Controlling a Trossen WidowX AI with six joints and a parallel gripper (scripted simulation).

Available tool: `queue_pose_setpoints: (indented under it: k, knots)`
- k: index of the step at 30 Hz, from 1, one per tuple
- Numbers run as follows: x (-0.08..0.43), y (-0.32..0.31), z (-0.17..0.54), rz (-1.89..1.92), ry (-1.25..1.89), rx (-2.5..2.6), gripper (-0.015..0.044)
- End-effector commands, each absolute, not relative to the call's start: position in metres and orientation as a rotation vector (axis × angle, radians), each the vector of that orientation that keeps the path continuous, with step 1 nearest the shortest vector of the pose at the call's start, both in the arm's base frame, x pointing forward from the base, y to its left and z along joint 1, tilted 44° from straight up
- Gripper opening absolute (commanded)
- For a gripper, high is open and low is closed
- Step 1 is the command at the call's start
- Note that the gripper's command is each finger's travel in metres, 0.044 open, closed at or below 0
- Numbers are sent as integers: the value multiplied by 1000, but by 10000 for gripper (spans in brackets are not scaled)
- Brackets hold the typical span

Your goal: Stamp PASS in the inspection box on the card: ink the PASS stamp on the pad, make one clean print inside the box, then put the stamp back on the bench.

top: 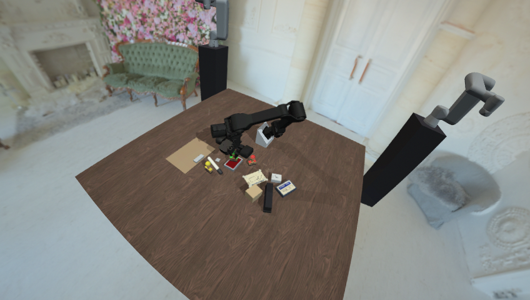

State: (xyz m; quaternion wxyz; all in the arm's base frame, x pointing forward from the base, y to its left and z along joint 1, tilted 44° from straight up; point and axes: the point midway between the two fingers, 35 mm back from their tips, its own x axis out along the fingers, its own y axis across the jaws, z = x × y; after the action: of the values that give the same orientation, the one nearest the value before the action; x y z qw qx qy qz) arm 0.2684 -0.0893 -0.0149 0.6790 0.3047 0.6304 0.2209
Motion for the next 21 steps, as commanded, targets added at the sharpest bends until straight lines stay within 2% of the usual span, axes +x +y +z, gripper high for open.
queue_pose_setpoints:
  k: [1, 21]
  knots:
    - [269, -95, -9, 497, 1413, 674, 0]
    - [265, -117, 15, 497, 1414, 674, 0]
